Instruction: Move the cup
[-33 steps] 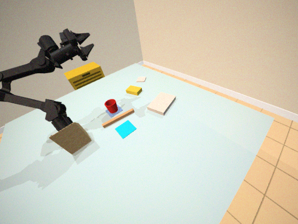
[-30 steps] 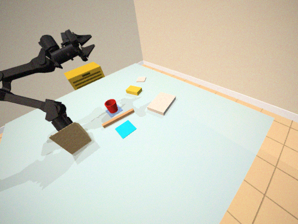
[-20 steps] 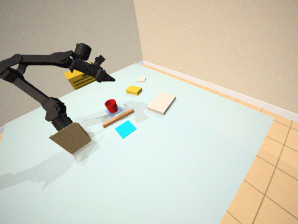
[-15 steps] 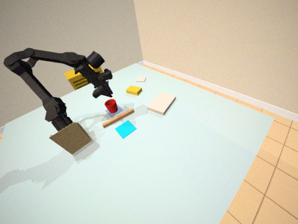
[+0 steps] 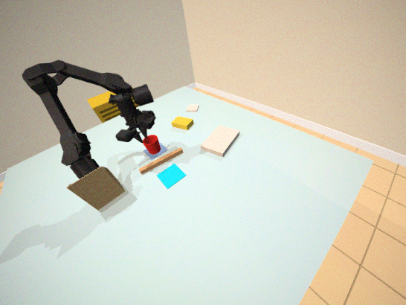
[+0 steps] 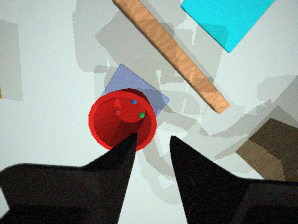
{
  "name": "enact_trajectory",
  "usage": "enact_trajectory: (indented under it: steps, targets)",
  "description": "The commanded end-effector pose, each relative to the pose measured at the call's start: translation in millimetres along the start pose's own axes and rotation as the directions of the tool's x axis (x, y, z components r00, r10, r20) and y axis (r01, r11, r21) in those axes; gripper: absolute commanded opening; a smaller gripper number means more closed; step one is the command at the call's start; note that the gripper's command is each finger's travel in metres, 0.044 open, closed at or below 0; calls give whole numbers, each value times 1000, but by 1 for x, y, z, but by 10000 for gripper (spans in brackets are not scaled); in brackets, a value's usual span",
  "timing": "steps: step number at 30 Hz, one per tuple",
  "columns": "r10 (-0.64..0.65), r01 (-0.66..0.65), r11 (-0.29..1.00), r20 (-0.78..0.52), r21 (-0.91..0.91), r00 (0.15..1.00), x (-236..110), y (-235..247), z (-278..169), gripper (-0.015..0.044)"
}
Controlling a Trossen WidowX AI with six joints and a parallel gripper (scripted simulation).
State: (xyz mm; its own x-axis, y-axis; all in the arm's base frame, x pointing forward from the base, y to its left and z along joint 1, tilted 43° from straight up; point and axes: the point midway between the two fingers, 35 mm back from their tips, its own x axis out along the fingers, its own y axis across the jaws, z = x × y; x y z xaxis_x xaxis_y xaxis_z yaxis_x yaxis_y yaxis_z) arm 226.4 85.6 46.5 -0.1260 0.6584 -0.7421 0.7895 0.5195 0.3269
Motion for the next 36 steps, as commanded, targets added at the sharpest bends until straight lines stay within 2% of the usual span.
enact_trajectory:
  steps: [1,36]
  targets:
    - [2,-2,1000,-4,5,1000,4,1,0,148]
    - [4,-4,1000,-6,5,1000,60,1,-1,148]
